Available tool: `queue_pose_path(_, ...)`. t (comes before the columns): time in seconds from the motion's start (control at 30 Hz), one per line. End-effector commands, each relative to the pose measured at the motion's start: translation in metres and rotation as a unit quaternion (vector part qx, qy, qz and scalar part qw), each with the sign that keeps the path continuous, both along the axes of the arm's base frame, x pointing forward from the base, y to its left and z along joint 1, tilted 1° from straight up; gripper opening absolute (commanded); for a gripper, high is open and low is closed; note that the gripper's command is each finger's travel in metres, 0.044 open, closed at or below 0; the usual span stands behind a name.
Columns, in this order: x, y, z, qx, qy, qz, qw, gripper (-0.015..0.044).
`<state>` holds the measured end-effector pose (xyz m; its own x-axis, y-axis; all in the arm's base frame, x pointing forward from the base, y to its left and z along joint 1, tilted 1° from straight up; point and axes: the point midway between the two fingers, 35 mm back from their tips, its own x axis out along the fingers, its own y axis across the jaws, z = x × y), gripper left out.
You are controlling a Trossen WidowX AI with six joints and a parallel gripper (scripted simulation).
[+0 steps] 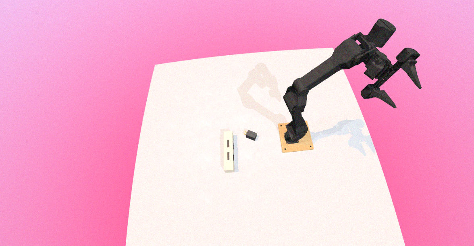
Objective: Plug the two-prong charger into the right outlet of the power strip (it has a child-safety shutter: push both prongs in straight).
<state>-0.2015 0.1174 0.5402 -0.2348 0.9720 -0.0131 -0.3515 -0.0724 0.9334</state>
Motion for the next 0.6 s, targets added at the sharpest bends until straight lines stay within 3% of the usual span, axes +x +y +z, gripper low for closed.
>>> queue_pose_path(0.0,0.000,0.000,0.000,0.000,-0.001,0.002,1.000,0.0426)
queue_pose_path(0.57,-0.042,-0.051,-0.022,0.010,-0.075,0.155,0.985,0.0440)
